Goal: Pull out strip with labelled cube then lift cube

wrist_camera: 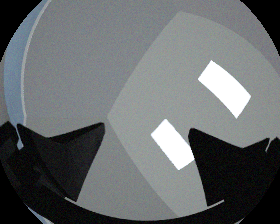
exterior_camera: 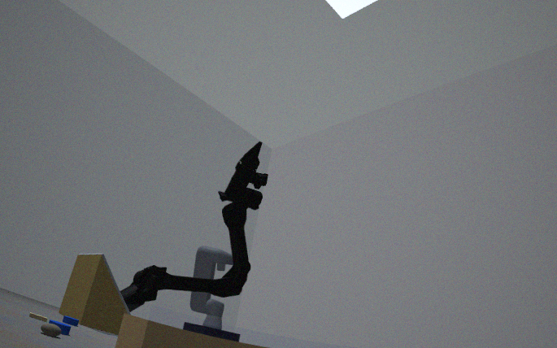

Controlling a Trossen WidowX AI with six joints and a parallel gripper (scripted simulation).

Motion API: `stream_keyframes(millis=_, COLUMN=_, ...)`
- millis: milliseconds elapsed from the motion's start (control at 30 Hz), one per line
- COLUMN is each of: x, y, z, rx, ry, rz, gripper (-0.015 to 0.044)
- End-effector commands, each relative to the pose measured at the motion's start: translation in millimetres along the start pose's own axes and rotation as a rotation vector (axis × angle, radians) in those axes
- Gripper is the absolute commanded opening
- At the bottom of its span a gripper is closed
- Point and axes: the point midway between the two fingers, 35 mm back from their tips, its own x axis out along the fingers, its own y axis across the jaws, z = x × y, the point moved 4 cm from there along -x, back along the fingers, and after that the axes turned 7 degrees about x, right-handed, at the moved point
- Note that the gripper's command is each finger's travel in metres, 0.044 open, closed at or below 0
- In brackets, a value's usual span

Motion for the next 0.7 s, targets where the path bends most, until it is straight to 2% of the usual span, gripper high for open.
stream_keyframes(millis=0, x=24.1, y=41.9, z=-37.8, rx=0.250, ry=0.004, rz=0.141, gripper=0.0400)
stream_keyframes(millis=400, x=54.8, y=195.2, z=-96.0, rx=0.824, ry=0.118, rz=0.575, gripper=0.0400)
stream_keyframes(millis=667, x=44.8, y=311.0, z=-102.6, rx=1.132, ry=0.275, rz=0.877, gripper=0.0400)
